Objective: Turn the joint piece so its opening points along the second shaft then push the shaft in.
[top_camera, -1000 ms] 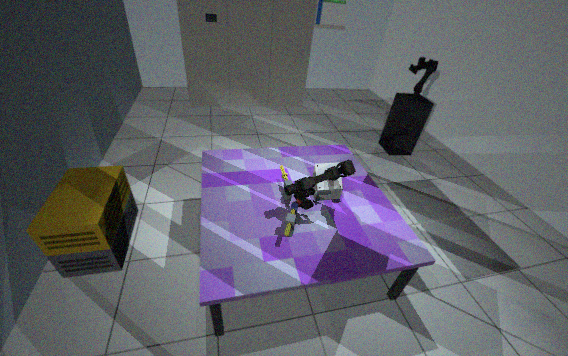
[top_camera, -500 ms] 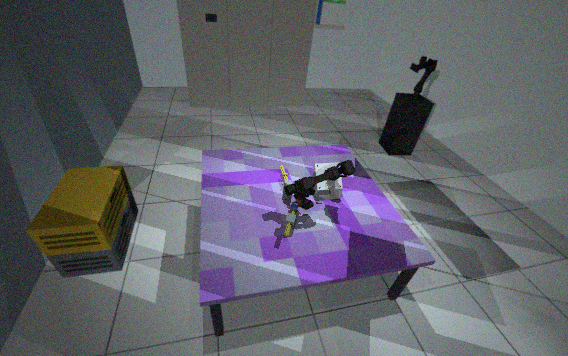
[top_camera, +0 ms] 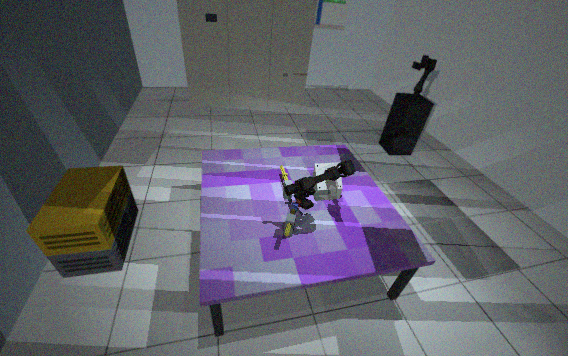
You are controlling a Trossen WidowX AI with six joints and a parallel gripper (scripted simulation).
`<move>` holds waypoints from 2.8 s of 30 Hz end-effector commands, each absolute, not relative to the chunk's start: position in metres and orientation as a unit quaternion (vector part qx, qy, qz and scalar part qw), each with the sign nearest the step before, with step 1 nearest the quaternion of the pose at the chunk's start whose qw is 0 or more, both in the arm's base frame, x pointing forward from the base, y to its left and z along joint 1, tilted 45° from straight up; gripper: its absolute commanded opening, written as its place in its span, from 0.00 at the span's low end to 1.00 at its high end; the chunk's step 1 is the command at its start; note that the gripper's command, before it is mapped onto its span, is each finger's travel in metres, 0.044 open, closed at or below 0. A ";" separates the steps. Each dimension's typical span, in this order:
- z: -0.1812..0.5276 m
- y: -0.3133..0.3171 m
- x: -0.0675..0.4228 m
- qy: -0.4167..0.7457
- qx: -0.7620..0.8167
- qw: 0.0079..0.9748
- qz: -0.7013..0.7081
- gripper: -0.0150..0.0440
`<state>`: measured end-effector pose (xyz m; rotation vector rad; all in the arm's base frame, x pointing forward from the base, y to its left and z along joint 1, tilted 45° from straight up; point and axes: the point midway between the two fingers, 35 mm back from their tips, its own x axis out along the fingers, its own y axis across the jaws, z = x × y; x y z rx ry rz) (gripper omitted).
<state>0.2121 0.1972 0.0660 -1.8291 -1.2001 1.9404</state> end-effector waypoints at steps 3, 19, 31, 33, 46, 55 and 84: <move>0.065 0.196 0.213 -0.419 -0.624 0.093 0.653 0.25; 0.056 0.185 0.222 -0.500 -0.632 -0.032 0.592 0.25; 0.053 0.181 0.227 -0.538 -0.630 -0.099 0.551 0.25; 0.052 0.181 0.228 -0.540 -0.630 -0.103 0.549 0.25; 0.052 0.180 0.228 -0.545 -0.629 -0.110 0.544 0.25; 0.052 0.181 0.228 -0.544 -0.629 -0.108 0.545 0.25; 0.052 0.181 0.228 -0.544 -0.629 -0.108 0.545 0.25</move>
